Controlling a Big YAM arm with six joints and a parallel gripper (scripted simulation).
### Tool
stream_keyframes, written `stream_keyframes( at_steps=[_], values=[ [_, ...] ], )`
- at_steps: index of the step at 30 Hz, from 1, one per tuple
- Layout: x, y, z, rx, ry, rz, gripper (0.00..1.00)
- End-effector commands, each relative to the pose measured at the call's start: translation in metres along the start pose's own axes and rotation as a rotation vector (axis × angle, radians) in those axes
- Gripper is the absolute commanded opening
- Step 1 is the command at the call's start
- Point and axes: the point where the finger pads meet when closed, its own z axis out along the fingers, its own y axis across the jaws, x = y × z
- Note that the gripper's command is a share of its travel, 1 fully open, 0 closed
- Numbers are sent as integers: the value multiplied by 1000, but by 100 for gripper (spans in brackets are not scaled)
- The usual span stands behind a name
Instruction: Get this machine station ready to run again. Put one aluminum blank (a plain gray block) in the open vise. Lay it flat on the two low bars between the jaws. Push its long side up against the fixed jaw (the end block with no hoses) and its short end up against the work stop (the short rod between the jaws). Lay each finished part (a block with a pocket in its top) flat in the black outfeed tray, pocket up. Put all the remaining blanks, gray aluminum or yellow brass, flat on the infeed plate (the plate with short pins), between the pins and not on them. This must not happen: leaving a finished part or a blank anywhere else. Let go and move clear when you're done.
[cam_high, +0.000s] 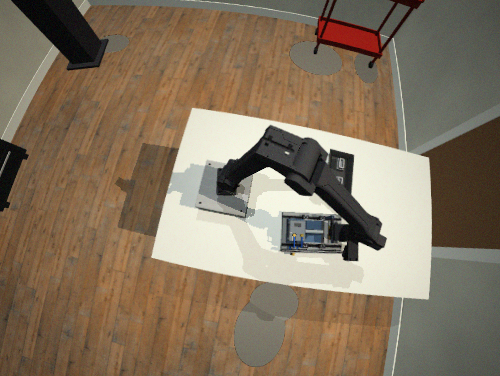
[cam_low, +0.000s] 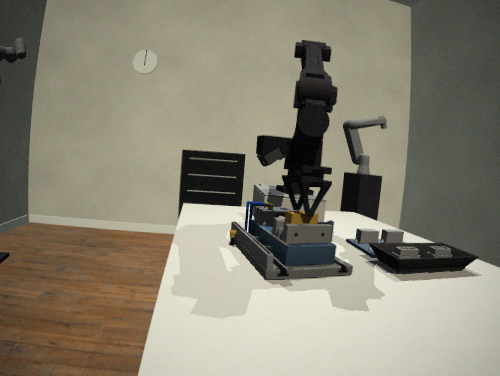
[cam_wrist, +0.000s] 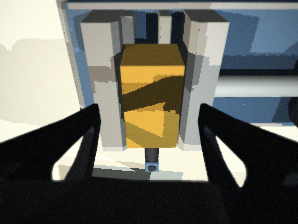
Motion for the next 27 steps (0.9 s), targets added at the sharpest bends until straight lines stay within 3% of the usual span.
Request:
stream_keyframes(
  at_steps=[1, 27],
  values=[
    [-11, 17, -11, -42, -17, 12, 64],
    [-6, 3, -8, -30, -12, 9, 64]
  ],
)
